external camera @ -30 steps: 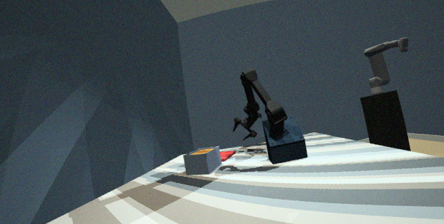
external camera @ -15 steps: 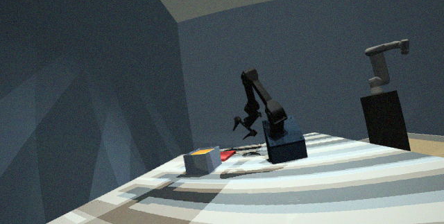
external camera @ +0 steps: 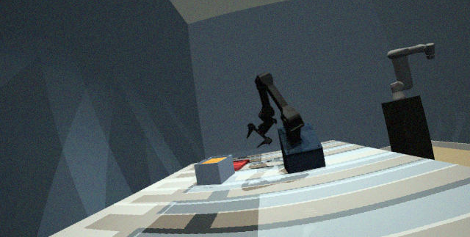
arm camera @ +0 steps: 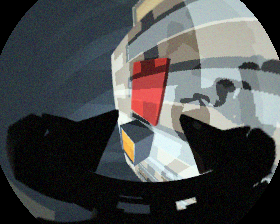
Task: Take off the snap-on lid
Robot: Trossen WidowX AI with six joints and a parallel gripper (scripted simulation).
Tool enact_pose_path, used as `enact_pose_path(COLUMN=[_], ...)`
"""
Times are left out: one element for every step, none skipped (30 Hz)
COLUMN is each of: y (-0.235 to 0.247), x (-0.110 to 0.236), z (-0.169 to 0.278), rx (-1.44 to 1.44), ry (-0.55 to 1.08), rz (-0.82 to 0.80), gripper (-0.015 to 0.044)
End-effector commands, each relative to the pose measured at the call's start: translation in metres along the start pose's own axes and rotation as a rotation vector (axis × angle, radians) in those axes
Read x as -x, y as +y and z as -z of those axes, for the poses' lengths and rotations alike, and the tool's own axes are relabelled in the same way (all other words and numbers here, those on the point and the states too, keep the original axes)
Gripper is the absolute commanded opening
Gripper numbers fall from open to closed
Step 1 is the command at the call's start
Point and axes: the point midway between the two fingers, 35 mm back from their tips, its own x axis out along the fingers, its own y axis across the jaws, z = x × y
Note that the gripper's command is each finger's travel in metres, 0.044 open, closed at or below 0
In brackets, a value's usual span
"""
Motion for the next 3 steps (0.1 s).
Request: enact_pose_path(y=[-0.0001,-0.0001,-0.0001], x=[-0.0002,-0.0002,-0.0002], z=[0.0002,0.0002,0.0002], rx=[0.0,0.0,0.0], ry=[0.002,0.002,0.002], rz=[-0.001,-0.001,-0.001], gripper=[0.044,0.044,0.044])
